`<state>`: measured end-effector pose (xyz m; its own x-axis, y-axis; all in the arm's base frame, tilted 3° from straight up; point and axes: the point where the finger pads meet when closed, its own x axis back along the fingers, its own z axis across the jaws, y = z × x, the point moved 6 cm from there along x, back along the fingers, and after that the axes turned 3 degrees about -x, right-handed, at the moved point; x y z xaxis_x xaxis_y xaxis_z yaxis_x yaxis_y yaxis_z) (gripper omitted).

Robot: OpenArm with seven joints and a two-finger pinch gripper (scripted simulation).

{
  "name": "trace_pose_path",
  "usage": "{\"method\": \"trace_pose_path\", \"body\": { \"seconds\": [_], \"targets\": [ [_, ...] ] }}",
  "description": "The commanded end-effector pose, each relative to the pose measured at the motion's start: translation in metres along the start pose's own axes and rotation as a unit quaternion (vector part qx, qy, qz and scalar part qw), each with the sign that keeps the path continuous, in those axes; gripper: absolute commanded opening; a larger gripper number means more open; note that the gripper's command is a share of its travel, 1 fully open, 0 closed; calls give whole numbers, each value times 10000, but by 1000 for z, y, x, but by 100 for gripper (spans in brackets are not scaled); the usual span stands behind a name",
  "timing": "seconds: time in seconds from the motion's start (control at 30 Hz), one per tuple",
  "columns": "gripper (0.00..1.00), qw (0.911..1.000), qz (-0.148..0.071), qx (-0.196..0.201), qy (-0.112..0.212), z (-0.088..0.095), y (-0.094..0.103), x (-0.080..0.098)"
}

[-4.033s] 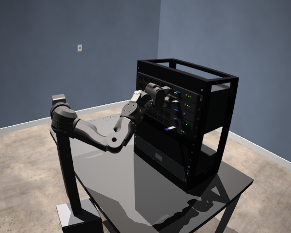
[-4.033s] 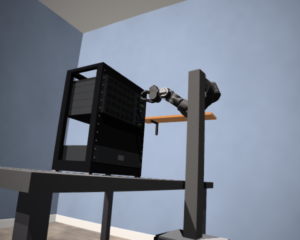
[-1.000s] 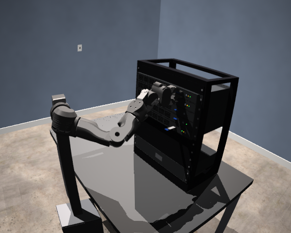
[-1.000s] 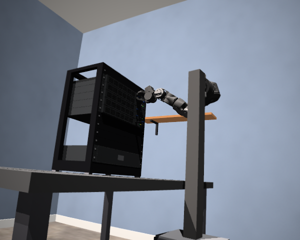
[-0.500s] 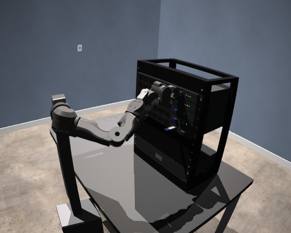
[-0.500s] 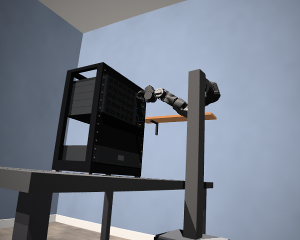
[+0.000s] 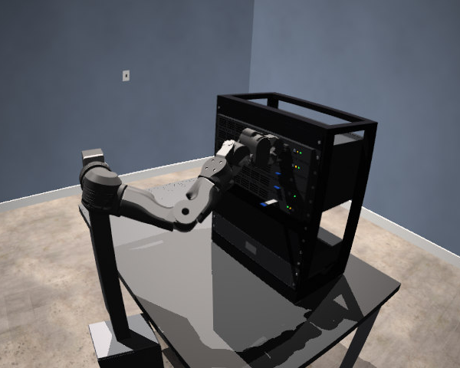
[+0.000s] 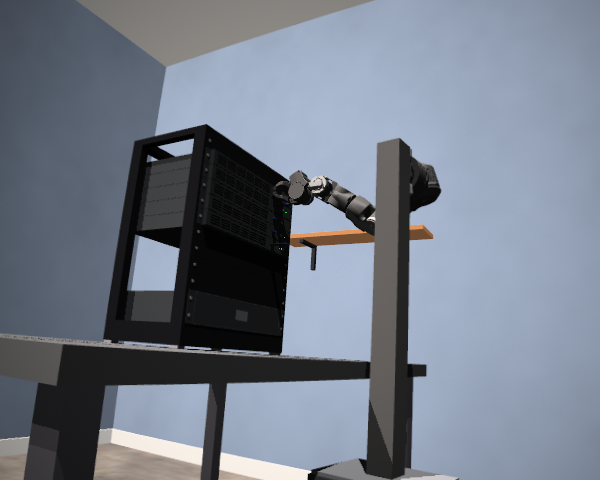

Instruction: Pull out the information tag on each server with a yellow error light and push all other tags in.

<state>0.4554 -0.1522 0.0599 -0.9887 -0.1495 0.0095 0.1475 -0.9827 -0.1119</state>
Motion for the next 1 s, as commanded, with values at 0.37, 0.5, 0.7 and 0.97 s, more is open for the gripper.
{"method": "trace_pose_path", "body": {
  "seconds": [0.37, 0.5, 0.7, 0.97],
  "targets": [
    [0, 10000, 39, 3, 21, 1, -2, 1],
    [0, 10000, 38, 3, 21, 1, -2, 10],
    [0, 10000, 37, 3, 21, 1, -2, 13],
    [0, 10000, 37, 3, 21, 1, -3, 15]
  ]
}}
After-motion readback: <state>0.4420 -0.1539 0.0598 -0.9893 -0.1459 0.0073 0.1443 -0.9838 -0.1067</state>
